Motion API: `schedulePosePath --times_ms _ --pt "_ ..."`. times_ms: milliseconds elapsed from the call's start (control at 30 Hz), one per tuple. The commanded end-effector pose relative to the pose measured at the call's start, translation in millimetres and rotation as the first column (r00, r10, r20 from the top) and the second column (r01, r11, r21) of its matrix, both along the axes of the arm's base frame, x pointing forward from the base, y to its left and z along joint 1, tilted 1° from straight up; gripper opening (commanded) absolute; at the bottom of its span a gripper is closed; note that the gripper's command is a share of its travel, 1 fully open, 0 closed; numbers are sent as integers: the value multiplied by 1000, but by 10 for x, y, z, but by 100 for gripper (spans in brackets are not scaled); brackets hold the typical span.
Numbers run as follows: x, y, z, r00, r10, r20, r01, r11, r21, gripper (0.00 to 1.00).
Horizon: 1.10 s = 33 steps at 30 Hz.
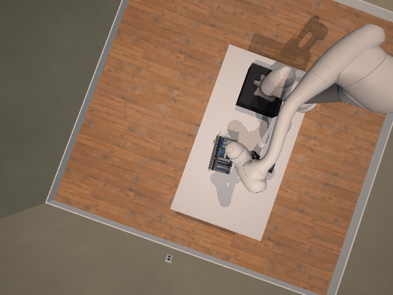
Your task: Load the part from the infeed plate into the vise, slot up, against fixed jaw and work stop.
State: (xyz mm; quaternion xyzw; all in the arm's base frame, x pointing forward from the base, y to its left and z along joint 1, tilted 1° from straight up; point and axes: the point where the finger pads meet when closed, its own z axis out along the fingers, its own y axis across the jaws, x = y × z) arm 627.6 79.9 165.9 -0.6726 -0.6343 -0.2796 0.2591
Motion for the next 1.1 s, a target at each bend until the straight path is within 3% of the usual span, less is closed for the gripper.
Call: schedulePosePath --times_ms 0,1067 --pt "0 -1 1 1000 0 0 0 1000 4 0" --pt "0 -4 -1 1000 0 2 0 1000 17 0"
